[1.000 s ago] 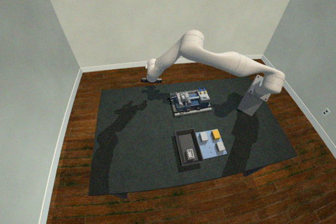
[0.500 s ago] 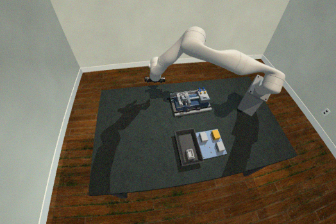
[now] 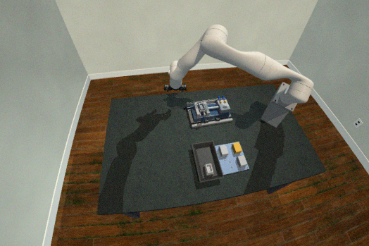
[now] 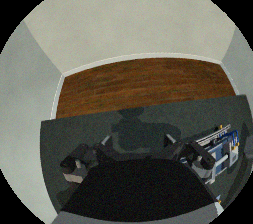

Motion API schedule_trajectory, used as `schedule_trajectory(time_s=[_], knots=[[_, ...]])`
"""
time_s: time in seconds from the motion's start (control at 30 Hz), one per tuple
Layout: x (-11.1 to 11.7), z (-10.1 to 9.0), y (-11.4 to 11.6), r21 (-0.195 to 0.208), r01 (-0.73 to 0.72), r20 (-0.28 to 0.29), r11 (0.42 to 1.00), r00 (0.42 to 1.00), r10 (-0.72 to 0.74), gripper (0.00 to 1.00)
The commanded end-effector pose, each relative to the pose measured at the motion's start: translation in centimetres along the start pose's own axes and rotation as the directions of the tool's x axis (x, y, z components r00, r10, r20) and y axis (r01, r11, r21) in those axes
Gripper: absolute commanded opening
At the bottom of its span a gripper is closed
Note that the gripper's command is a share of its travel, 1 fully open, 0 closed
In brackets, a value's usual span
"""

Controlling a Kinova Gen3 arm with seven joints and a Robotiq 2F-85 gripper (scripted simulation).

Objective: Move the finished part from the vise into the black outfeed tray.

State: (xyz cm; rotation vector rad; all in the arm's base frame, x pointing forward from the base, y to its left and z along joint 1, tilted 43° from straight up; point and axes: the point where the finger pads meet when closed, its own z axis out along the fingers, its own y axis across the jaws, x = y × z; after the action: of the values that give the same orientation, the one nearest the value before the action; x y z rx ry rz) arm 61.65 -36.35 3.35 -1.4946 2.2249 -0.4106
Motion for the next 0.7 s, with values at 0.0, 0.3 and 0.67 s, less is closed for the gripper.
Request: schedule_trajectory(time_s=[0.0,0.3,0.67], knots=[[0.7,-0.2,0.1,0.001,-0.008,-0.004,1.000,1.000,0.008,1.00],[0.5,-0.2,2.0,-0.017,-0.002,0.025,1.000,1.000,0.002,1.00],[0.2,-0.3,3.8,-0.033,0.005,0.056,0.999,0.998,-0.003,1.00]])
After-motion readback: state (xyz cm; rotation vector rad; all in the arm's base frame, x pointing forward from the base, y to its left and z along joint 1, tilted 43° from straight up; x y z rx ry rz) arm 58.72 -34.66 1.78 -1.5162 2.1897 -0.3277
